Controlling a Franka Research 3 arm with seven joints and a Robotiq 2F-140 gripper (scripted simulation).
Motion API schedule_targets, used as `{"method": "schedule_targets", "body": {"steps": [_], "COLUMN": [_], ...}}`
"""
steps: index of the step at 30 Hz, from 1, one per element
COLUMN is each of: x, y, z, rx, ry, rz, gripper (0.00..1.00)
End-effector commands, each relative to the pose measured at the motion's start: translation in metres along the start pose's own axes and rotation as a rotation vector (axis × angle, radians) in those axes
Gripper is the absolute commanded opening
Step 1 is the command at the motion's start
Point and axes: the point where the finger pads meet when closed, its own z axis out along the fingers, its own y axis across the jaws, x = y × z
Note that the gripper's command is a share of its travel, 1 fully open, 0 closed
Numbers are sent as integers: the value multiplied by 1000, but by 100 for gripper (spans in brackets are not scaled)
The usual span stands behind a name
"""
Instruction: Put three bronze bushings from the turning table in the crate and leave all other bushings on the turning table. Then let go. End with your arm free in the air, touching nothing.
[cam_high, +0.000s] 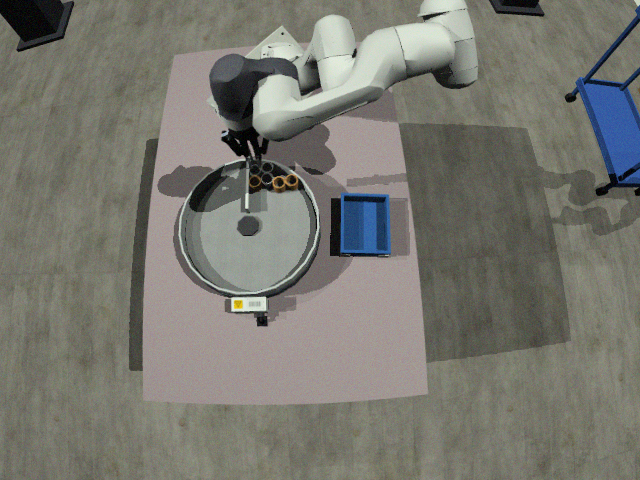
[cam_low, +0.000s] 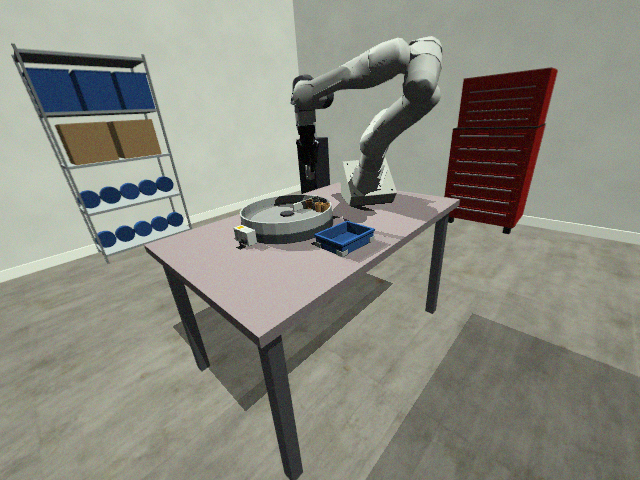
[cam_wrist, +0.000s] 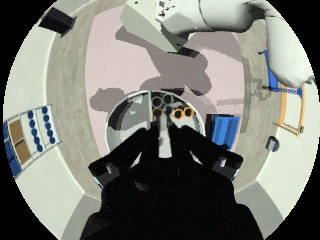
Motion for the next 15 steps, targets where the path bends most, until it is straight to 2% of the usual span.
{"method": "schedule_targets", "body": {"steps": [1, 12, 13, 15], "x": [-1, -1, -1, -1], "y": [-1, -1, -1, -1], "z": [0, 0, 0, 0], "rx": [4, 4, 4, 4], "ry": [-2, -2, -2, -2], "rz": [4, 4, 4, 4], "gripper": [10, 10, 28, 28]}}
